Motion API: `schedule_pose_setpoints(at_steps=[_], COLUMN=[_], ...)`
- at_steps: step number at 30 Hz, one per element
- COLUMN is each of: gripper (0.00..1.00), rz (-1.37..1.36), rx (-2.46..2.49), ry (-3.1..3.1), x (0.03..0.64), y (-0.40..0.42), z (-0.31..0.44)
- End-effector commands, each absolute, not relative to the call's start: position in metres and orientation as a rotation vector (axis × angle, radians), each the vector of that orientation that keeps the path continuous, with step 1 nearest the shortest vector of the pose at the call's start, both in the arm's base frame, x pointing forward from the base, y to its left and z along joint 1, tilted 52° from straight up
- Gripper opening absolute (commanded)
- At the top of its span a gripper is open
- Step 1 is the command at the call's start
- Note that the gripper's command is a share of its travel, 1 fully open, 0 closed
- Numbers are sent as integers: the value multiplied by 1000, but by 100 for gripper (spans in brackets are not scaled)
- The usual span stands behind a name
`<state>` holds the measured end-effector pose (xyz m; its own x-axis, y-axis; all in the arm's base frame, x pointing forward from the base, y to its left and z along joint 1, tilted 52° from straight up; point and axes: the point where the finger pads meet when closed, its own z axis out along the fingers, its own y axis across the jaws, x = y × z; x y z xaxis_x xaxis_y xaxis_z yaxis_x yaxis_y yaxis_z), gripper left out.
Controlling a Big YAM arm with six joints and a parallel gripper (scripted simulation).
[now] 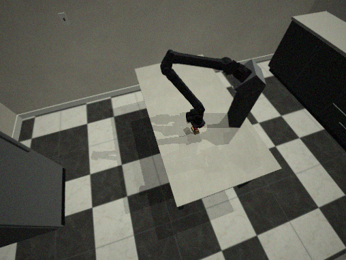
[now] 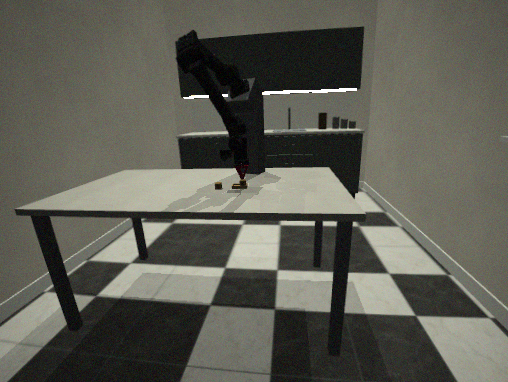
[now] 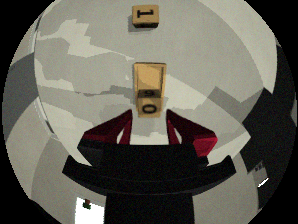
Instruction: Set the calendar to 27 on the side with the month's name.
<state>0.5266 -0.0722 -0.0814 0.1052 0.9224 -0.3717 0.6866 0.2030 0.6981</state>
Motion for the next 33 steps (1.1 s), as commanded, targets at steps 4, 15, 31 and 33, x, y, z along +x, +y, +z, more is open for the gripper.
schedule_pose_setpoints(at_steps=[4,15,31,33], gripper=[46,46,46,46], rz=[329,340,340,340], rx=[1552,1544,1543,1543], ry=[1661,1648,1649,1649], x=[516,528,544,544], y=[-77,-80,-87,-87], z=[-93,-92,-106,-106])
